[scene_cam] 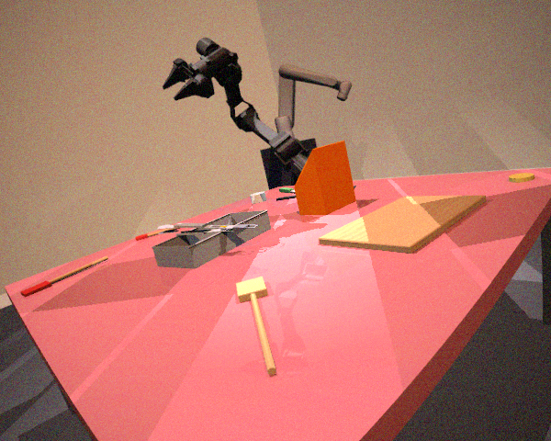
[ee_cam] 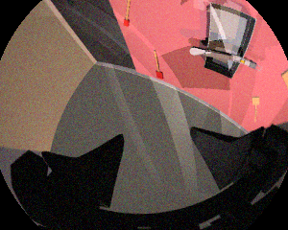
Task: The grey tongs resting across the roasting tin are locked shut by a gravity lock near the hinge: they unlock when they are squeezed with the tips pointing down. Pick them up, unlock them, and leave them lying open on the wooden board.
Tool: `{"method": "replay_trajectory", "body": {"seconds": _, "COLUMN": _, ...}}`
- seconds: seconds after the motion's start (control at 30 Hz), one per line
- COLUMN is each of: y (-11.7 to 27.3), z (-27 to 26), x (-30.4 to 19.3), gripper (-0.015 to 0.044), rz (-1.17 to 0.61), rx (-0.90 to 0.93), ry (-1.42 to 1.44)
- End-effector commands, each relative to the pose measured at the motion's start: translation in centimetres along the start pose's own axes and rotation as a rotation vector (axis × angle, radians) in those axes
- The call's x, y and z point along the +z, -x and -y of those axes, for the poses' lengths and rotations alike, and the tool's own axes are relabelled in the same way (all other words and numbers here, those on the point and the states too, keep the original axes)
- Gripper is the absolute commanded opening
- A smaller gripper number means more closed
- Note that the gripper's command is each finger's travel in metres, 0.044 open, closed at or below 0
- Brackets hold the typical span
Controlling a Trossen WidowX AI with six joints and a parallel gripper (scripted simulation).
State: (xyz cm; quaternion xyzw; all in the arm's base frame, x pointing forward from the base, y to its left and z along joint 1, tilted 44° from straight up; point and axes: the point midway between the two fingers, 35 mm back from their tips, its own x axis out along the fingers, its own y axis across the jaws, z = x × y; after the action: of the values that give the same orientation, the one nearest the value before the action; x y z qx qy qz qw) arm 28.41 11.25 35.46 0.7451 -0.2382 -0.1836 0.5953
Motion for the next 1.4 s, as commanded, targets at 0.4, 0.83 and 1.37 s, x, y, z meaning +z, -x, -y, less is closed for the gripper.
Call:
{"method": "replay_trajectory", "body": {"seconds": 0.4, "y": -4.3, "z": 6.5, "x": -2.2, "gripper": 0.026, "rz": -0.18, "rx": -0.007, "ry": 1.166}}
{"method": "replay_trajectory", "body": {"seconds": 0.83, "y": -9.1, "z": 14.8, "x": 1.2, "gripper": 0.026, "rz": -0.354, "rx": -0.074, "ry": 2.359}}
{"method": "replay_trajectory", "body": {"seconds": 1.37, "y": -11.7, "z": 22.2, "x": 6.8, "gripper": 0.026, "rz": -0.848, "rx": -0.044, "ry": 3.309}}
